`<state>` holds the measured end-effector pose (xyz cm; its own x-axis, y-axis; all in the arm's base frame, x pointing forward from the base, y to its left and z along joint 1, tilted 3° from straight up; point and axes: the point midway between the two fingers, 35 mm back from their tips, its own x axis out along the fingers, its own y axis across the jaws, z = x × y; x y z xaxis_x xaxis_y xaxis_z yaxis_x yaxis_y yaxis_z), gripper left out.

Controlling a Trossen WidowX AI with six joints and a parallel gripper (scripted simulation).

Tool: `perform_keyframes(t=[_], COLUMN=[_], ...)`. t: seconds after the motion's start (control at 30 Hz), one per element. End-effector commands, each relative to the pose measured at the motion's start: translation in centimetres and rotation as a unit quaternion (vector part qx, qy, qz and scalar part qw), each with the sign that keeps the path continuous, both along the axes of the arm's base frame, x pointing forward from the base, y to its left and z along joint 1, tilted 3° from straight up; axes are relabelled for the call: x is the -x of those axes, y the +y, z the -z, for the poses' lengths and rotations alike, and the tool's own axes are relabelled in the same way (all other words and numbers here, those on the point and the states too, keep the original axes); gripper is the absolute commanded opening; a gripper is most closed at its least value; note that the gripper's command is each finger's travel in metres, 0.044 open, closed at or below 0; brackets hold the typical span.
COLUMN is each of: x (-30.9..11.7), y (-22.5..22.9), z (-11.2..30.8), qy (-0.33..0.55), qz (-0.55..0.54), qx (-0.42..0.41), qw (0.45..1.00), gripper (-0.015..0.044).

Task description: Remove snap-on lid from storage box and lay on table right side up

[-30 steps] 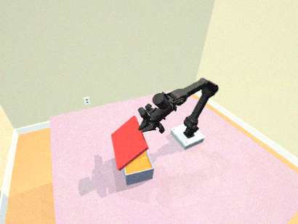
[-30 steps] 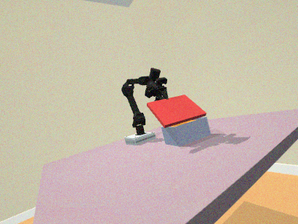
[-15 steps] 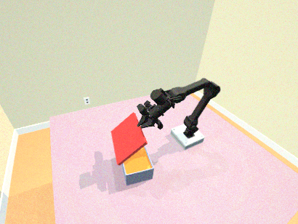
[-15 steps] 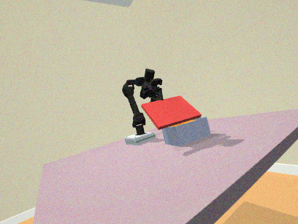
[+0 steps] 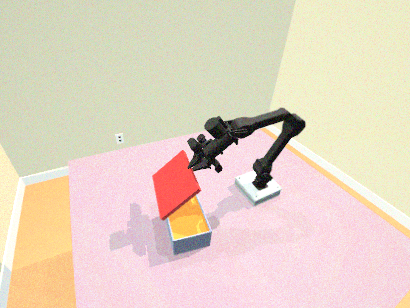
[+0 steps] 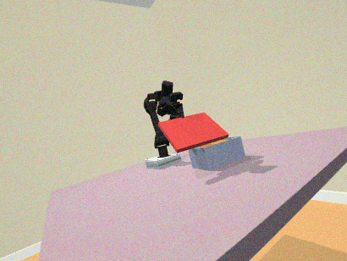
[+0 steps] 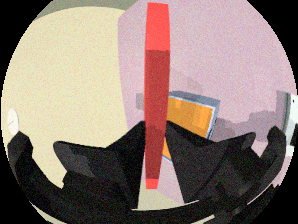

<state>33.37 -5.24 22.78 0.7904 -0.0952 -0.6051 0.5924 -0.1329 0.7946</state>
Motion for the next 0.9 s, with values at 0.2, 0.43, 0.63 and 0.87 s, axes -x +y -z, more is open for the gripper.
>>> perform_keyframes(t=[0.2, 0.43, 0.63, 0.87], x=[0.6, 0.9, 1.2, 1.6], y=[-2.0, -3.3, -4.5, -5.8], z=[-0.2, -0.1, -0.1, 0.0], qy=[-0.006, -0.005, -0.005, -0.005], qz=[-0.003, -0.003, -0.003, -0.003], qx=[0.004, 0.005, 0.006, 0.006], qw=[1.000, 1.000, 1.000, 1.000], gripper=[0.0000, 0.0000, 0.0000, 0.0000])
